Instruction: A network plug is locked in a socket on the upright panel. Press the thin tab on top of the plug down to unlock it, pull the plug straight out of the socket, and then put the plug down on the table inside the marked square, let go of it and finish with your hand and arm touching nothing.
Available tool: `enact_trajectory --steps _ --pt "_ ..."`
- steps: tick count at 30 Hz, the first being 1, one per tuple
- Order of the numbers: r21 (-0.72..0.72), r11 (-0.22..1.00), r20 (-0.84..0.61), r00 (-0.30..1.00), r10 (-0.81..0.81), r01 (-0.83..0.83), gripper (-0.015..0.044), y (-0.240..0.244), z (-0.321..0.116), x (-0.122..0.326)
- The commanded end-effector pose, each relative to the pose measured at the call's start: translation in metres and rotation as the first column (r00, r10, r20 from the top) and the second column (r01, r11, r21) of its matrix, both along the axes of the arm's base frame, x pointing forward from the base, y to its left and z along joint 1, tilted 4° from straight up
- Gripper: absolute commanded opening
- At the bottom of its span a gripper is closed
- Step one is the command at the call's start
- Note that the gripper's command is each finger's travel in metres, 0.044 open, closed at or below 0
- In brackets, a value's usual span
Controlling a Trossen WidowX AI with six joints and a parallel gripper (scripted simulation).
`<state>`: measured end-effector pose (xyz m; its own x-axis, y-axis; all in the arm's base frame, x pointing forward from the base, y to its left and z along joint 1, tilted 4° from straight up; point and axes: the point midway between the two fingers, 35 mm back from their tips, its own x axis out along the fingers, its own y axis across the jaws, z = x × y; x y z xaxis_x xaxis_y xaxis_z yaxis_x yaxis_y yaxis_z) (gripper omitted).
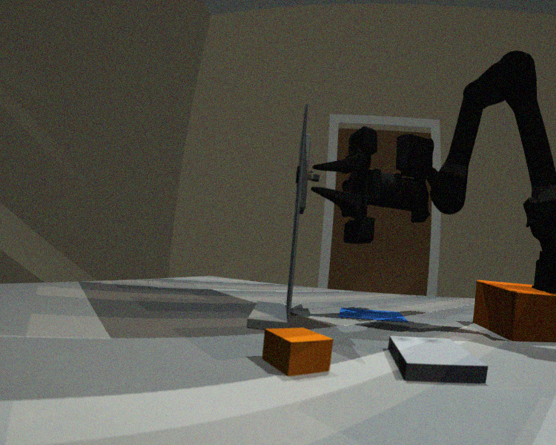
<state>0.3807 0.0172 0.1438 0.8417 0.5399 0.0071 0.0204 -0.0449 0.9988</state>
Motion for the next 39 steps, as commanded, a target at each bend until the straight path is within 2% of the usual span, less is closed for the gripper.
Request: enact_trajectory --steps 1,21,39 --pt "0.004 1.000 0.000 1.000 -0.001 0.001 0.0136 0.0007 0.0012 0.0029" --pt "0.004 1.000 0.000 1.000 -0.001 0.001 0.0003 0.0007 0.0012 0.0029" --pt "0.004 1.000 -0.001 1.000 -0.001 0.001 0.0000 -0.0018 0.0010 -0.0064"
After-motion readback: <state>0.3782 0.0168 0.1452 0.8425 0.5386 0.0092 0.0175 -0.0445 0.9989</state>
